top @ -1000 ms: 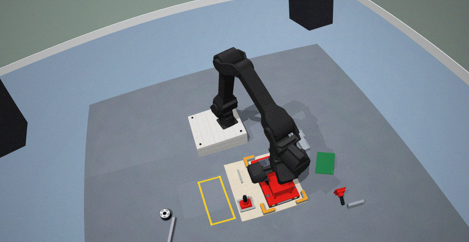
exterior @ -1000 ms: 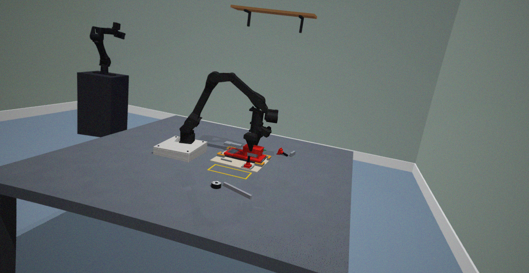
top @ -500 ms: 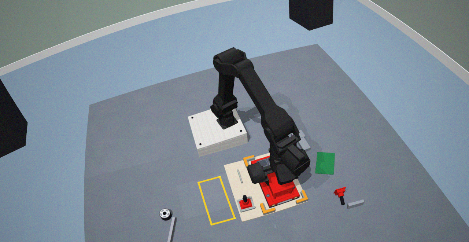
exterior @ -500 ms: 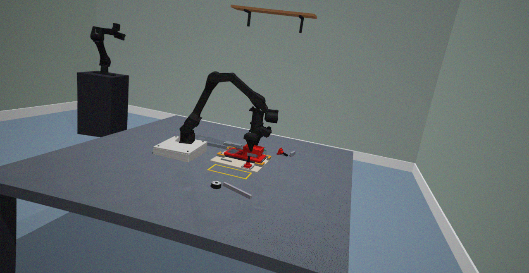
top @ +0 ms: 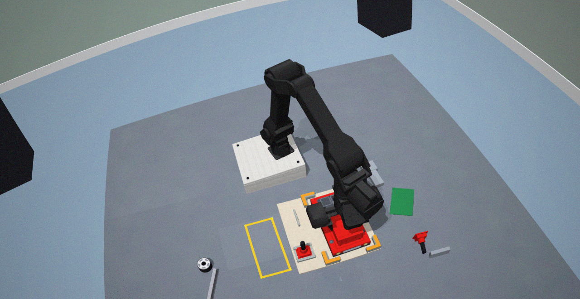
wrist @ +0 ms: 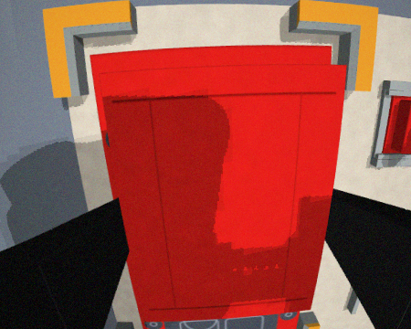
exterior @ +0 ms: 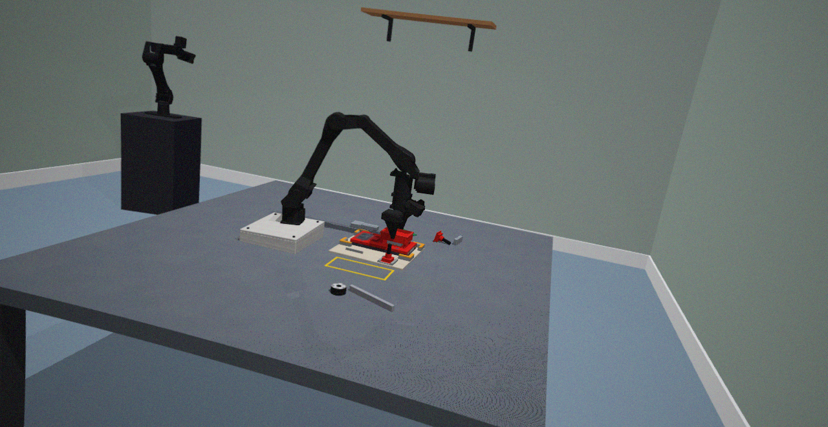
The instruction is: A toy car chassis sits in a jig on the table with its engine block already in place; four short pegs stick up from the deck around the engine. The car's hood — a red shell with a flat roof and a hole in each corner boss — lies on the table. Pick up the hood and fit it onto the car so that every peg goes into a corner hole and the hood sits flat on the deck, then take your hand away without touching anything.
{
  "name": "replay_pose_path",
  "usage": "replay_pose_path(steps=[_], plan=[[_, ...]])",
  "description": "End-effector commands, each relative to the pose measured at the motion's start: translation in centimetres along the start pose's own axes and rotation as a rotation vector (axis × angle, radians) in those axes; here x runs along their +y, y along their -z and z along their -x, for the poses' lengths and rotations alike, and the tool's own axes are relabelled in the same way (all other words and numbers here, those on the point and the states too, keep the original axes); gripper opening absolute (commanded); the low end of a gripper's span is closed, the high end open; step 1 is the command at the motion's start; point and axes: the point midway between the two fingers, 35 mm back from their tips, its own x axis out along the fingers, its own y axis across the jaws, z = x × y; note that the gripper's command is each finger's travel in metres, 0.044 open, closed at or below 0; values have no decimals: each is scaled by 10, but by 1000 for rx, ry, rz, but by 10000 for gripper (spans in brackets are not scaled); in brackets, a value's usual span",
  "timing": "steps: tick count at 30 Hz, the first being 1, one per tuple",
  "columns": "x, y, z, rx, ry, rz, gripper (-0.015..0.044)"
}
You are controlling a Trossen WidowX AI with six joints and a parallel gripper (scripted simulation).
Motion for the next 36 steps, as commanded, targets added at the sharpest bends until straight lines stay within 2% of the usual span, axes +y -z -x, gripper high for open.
replay_pose_path(steps=[1, 36], plan=[[0, 1, -3, 4, -1, 3, 0], [0, 0, 2, 2, -1, 1, 0]])
